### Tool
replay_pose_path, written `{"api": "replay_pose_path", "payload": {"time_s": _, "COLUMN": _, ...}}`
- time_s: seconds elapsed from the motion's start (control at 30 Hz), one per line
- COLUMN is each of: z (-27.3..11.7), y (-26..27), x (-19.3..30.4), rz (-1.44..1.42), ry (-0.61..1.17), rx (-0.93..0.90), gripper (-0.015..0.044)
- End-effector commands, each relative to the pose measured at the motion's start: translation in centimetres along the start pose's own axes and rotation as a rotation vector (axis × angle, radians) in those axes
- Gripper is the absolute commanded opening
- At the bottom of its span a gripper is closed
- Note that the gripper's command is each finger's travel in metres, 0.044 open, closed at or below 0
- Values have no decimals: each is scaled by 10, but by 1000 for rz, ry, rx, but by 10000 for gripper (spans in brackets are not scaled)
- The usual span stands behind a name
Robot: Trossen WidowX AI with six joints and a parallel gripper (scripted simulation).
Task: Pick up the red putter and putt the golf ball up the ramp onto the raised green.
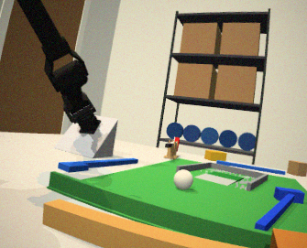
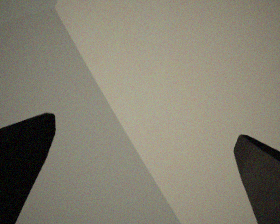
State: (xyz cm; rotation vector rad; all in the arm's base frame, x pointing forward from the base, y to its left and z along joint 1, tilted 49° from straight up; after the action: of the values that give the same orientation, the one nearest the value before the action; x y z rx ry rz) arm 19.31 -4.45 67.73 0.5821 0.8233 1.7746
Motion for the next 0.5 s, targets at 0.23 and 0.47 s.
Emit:
{"api": "replay_pose_path", "payload": {"time_s": 0.23, "z": -48, "y": 81, "x": 125, "rz": -438, "ry": 84, "rx": -246, "gripper": 440}}
{"api": "replay_pose_path", "payload": {"time_s": 0.47, "z": -64, "y": 89, "x": 184, "rz": -649, "ry": 106, "rx": -315, "gripper": 440}}
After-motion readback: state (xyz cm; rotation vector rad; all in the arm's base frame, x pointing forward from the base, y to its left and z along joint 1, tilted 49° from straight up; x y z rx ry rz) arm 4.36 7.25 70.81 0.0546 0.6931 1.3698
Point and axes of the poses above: the point midway between the two fingers, 35 mm back from their tips, its own z axis out along the fingers, its own y axis across the jaws, x = y × z, the point moved 2 cm from there along -z, back along the fingers, and after that the axes turned 15 degrees about z, right-handed, at the moved point
